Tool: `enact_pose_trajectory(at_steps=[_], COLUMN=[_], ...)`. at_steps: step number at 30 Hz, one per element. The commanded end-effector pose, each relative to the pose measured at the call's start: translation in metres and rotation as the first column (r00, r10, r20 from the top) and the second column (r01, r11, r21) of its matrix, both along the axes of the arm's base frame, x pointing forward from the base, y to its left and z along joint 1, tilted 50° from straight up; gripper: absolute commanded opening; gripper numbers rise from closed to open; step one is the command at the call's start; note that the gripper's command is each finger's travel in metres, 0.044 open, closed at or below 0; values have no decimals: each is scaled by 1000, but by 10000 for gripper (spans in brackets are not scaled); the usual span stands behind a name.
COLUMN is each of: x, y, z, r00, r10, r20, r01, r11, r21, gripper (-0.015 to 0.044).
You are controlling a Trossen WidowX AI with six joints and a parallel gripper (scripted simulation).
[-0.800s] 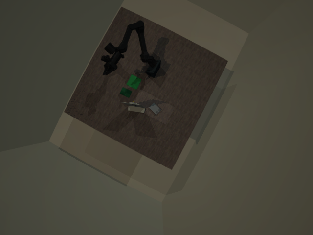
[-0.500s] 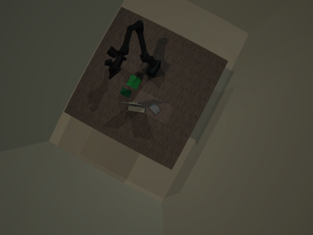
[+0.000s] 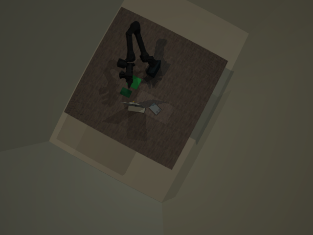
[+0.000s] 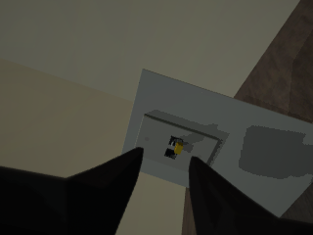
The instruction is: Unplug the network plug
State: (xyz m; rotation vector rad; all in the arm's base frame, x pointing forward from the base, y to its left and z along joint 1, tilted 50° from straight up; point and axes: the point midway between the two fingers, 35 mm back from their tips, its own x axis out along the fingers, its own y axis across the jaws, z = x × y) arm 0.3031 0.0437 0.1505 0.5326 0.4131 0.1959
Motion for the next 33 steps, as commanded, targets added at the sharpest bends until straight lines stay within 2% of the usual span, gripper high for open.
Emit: enact_pose_trajectory(at_steps=[1, 4, 10, 33], x=[-14, -20, -18, 36], y=[8, 11, 11, 23], z=[-37, -50, -50, -65], r00=[992, 985, 985, 985], r10=[24, 33, 33, 33], r20=[-124, -169, -169, -166], r01=[-11, -10, -10, -10], r11=[995, 990, 990, 990], r21=[99, 139, 139, 139], gripper=[156, 156, 156, 156])
